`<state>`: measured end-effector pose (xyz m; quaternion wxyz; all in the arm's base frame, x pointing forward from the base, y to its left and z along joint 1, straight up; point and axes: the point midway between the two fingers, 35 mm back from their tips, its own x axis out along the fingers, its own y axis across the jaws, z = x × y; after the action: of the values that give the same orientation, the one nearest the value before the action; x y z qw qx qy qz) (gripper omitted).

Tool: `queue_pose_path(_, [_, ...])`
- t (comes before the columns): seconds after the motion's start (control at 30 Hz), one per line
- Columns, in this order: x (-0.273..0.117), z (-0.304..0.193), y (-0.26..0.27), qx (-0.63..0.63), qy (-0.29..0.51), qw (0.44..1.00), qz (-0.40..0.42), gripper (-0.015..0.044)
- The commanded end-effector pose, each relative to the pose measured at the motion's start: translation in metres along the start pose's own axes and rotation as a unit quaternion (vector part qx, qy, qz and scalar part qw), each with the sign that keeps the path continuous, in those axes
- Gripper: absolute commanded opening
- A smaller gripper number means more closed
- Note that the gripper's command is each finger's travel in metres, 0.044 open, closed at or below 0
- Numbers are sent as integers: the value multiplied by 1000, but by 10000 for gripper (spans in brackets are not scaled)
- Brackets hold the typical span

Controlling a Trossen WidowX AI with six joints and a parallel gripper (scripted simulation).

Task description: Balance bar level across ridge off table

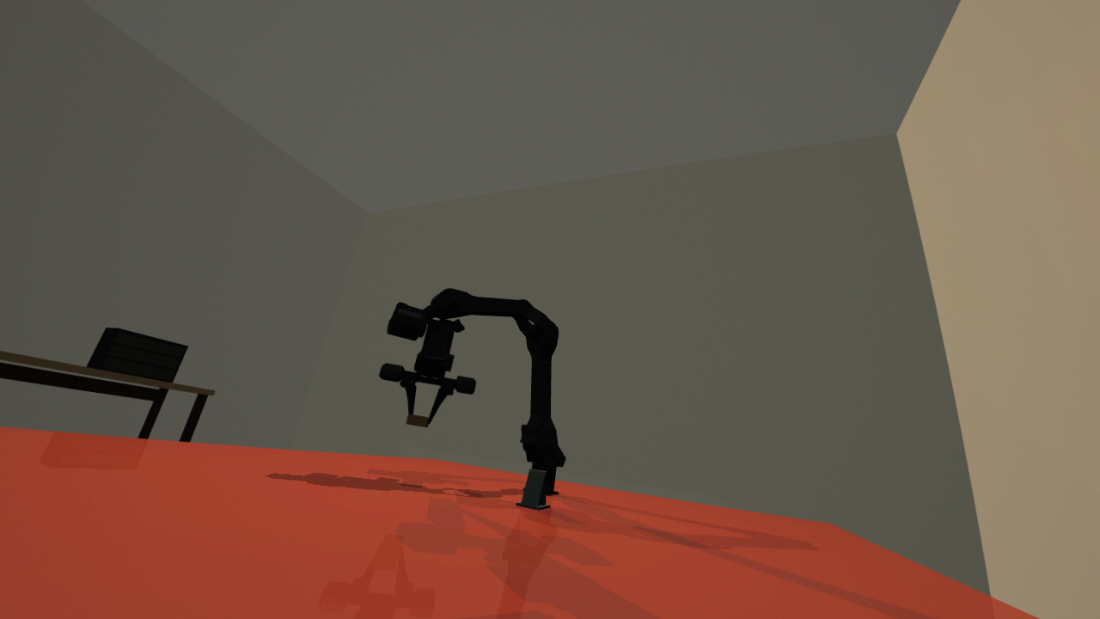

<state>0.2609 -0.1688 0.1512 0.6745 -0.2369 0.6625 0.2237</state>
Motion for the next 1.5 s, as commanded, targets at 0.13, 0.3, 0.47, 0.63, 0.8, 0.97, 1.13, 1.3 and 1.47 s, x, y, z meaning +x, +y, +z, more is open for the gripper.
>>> queue_pose_path(0.13, [-5, 19, 16, 26, 0, 1000, 0, 0])
queue_pose_path(0.3, [-5, 34, 29, 48, -1, 999, 0, 0])
queue_pose_path(0.47, [-6, 48, 43, 70, -1, 998, 1, 0])
queue_pose_path(0.63, [-7, 61, 58, 92, -2, 996, 2, 0])
queue_pose_path(0.8, [-7, 72, 74, 114, -2, 994, 2, 0])
queue_pose_path(0.97, [-8, 83, 91, 136, -3, 991, 3, 0])
queue_pose_path(1.13, [-8, 92, 109, 159, -3, 987, 4, 0])
queue_pose_path(1.3, [-8, 100, 127, 181, -3, 983, 5, 0])
queue_pose_path(1.47, [-8, 106, 145, 204, -3, 979, 6, 0])
